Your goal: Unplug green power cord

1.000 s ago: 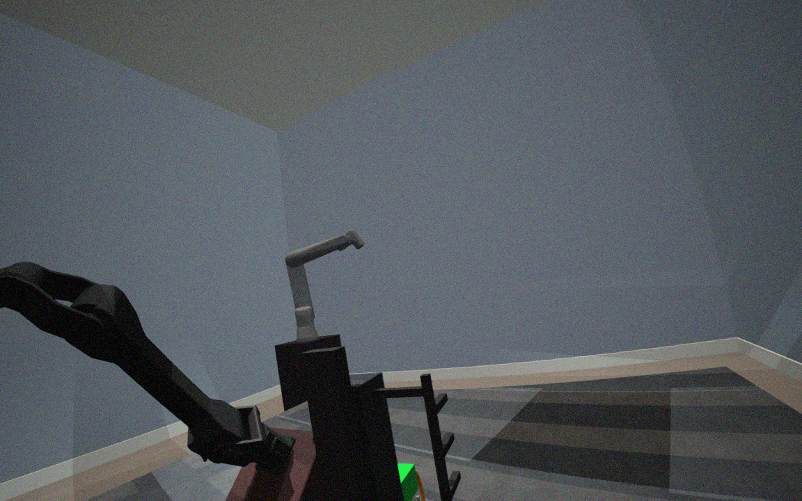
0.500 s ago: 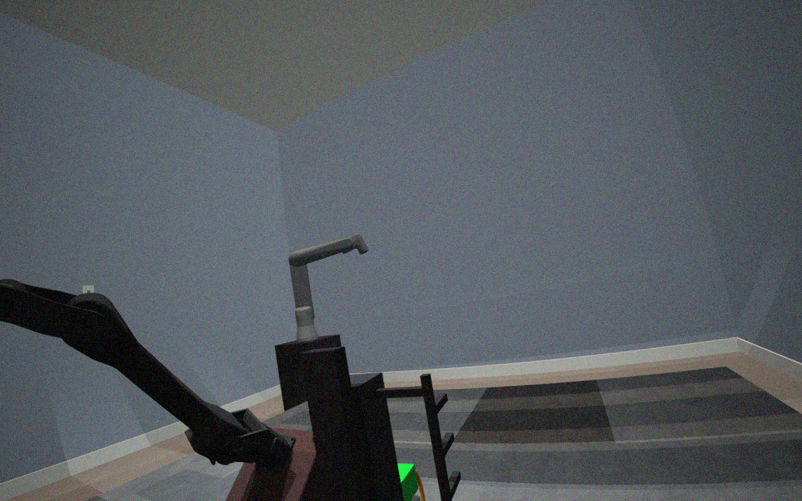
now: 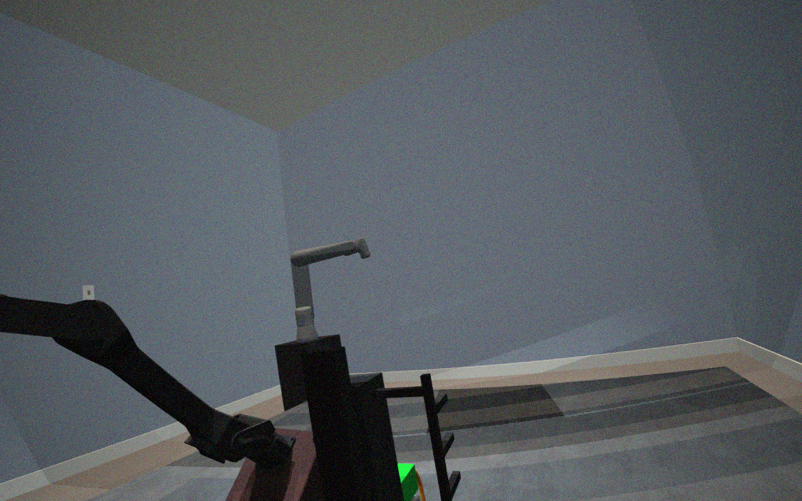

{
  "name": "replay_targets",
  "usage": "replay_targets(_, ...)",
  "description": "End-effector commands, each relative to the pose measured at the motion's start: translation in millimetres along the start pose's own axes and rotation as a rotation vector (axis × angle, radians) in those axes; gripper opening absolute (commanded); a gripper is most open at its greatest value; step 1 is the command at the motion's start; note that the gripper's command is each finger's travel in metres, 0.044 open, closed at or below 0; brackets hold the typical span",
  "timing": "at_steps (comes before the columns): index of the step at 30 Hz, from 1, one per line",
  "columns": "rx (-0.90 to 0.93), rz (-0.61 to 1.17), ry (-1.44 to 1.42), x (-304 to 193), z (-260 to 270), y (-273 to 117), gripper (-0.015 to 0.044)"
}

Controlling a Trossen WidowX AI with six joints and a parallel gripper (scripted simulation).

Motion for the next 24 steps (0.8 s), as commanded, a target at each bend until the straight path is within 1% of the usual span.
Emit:
replay_targets(1, -0.063, 0.079, -0.082, -27, -18, -10, 0.0160)
replay_targets(7, -0.146, 0.226, -0.221, -72, -45, -35, 0.0160)
replay_targets(13, -0.210, 0.419, -0.392, -124, -72, -76, 0.0160)
replay_targets(18, -0.234, 0.599, -0.540, -163, -92, -119, 0.0160)
replay_targets(24, -0.218, 0.840, -0.728, -206, -111, -184, 0.0160)
Point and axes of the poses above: the point midway between the two fingers, 35 mm back from their tips, its own y axis out along the fingers, its own z axis across the jaws, x = y × z, the point moved 5 cm from there along -y, back along the fingers, and after that the axes turned 14 degrees about -y, right-handed, at the moved point
